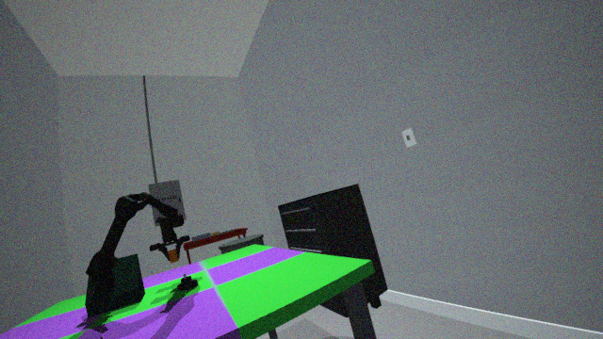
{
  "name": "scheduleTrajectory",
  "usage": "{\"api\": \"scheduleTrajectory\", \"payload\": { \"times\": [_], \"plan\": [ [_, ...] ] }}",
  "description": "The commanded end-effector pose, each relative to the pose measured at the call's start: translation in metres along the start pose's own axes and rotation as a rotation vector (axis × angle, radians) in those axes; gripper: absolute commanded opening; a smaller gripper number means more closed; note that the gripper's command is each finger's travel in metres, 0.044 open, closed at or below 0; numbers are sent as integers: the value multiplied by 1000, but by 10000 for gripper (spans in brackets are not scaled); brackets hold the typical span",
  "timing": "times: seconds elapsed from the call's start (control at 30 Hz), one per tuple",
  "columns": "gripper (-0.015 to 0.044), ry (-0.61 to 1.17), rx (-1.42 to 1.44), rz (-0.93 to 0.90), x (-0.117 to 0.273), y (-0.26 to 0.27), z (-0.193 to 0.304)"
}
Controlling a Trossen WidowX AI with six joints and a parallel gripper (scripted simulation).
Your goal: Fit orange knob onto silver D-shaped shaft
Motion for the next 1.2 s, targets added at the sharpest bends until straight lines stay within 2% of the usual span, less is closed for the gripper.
{"api": "scheduleTrajectory", "payload": {
  "times": [0.0,0.47,0.73,1.03,1.17],
  "plan": [
    [0,16,9,-9,-26,0,-2],
    [0,24,1,-17,-104,-7,-6],
    [0,25,0,-17,-107,-9,-6],
    [236,21,-5,-18,-105,-9,-6],
    [240,21,-5,-18,-105,-9,-6]
  ]
}}
Point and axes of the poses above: the point midway between the two fingers, 35 mm back from their tips, its own x axis back along the fingers, its own y axis across the jaws, z = x × y, the point moved 8 cm from there along x, back along the fingers, and after that the axes turned 13 degrees about -x, right-handed, at the moved point
